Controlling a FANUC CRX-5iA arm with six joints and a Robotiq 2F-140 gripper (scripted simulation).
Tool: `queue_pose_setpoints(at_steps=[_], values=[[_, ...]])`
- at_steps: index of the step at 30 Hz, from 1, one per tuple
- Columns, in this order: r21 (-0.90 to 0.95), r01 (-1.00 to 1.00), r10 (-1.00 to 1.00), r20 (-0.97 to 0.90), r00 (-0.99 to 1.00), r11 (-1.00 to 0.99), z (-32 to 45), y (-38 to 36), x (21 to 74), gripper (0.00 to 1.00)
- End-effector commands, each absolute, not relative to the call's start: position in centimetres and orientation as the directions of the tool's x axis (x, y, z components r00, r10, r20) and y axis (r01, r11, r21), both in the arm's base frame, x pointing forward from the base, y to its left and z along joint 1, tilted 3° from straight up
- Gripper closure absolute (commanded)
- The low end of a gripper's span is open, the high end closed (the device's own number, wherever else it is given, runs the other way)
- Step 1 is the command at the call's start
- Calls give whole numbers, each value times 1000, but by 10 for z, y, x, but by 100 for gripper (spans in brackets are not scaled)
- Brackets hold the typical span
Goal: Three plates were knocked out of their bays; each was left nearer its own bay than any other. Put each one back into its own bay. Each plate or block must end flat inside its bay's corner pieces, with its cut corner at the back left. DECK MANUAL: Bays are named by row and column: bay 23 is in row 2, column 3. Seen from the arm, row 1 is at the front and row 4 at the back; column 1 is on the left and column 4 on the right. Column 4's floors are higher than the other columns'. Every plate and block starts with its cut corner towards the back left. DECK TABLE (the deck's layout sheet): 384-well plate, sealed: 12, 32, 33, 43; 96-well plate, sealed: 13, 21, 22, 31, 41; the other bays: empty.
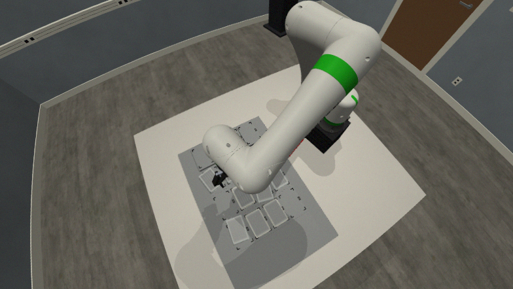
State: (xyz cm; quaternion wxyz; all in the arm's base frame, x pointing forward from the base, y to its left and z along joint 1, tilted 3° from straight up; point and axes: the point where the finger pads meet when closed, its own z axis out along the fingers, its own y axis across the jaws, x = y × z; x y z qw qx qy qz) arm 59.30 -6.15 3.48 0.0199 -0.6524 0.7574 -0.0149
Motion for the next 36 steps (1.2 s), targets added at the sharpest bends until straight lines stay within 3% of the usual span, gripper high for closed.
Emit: queue_pose_setpoints(at_steps=[1, 25, 36], values=[[-51, -988, -989, -11, -148, 148, 36, -62, 594, 0], [-51, -988, -989, -11, -148, 148, 36, -62, 594, 0], [-51, -988, -989, -11, -148, 148, 36, -97, 588, 0]])
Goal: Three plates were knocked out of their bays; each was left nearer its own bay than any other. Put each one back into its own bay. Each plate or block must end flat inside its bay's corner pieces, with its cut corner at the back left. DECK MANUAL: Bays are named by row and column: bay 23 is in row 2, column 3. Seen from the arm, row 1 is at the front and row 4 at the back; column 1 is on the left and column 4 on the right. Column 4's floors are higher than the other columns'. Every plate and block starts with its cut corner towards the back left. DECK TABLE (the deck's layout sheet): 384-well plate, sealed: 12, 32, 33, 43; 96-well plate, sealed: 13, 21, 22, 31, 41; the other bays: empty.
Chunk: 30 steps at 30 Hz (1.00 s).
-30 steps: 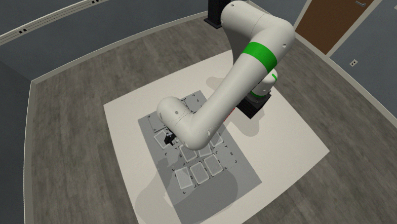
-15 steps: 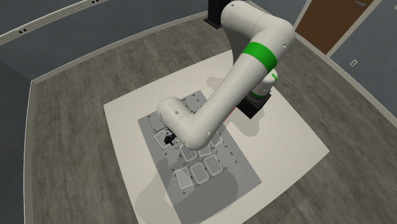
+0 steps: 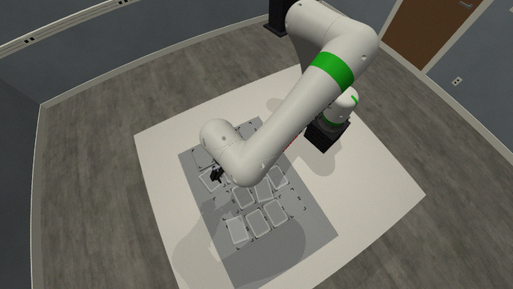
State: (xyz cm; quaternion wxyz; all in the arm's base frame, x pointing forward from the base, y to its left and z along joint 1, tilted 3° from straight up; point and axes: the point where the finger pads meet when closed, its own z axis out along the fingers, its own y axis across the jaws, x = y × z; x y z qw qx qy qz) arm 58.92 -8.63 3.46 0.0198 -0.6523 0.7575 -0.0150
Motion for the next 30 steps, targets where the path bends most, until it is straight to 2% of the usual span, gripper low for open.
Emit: queue_pose_setpoints(at_steps=[1, 30], values=[[-51, -988, -989, -11, -148, 148, 36, -101, 588, 0], [-51, -988, -989, -10, -148, 148, 35, -200, 573, 0]])
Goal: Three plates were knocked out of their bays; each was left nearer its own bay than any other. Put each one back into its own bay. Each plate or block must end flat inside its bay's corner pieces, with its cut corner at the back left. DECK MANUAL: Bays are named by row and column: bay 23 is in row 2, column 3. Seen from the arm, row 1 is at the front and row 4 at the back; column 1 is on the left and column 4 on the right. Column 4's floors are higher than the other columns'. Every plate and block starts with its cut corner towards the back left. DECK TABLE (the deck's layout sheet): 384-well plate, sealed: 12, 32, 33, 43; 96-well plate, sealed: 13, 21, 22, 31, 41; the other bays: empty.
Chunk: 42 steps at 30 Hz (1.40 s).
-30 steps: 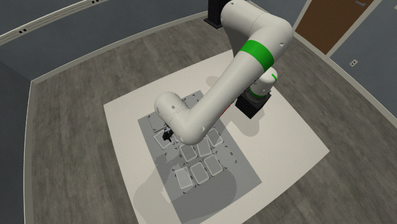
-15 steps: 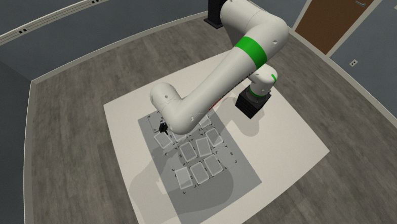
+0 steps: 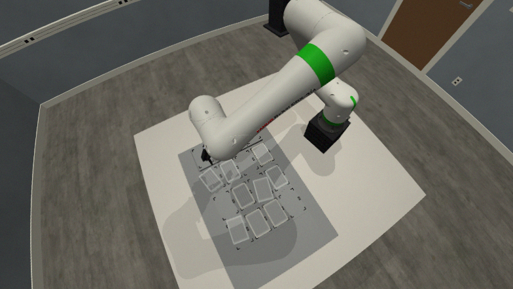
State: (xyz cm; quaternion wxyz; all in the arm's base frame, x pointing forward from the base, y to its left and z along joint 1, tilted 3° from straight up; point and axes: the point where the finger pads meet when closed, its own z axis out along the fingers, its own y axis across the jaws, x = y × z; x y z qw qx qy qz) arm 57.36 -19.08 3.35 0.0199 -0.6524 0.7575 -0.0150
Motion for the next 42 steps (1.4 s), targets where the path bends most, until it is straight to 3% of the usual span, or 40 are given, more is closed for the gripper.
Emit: queue_pose_setpoints(at_steps=[1, 42], values=[[-51, -988, -989, -10, -148, 148, 35, -204, 572, 0], [-51, -988, -989, -10, -148, 148, 34, -224, 569, 0]])
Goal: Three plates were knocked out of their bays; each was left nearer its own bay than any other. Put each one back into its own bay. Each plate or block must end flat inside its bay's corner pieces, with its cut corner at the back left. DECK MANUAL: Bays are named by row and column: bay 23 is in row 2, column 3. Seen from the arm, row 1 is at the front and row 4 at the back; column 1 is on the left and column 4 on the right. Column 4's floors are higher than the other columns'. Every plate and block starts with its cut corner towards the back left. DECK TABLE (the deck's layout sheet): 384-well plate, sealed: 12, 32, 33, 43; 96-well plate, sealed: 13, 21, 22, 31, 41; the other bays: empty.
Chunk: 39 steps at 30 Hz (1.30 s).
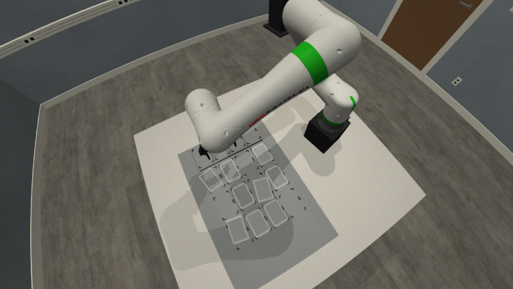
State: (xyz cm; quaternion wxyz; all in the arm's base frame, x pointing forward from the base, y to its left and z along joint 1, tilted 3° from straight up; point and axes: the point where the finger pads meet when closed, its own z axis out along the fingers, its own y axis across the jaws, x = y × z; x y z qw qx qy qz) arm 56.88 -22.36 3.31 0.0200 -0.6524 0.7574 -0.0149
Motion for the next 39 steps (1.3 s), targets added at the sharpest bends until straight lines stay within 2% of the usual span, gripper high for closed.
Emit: queue_pose_setpoints(at_steps=[1, 12, 39], values=[[-51, -988, -989, -10, -148, 148, 34, -224, 569, 0], [-51, -988, -989, -10, -148, 148, 34, -224, 569, 0], [-51, -988, -989, -10, -148, 148, 39, -238, 664, 0]])
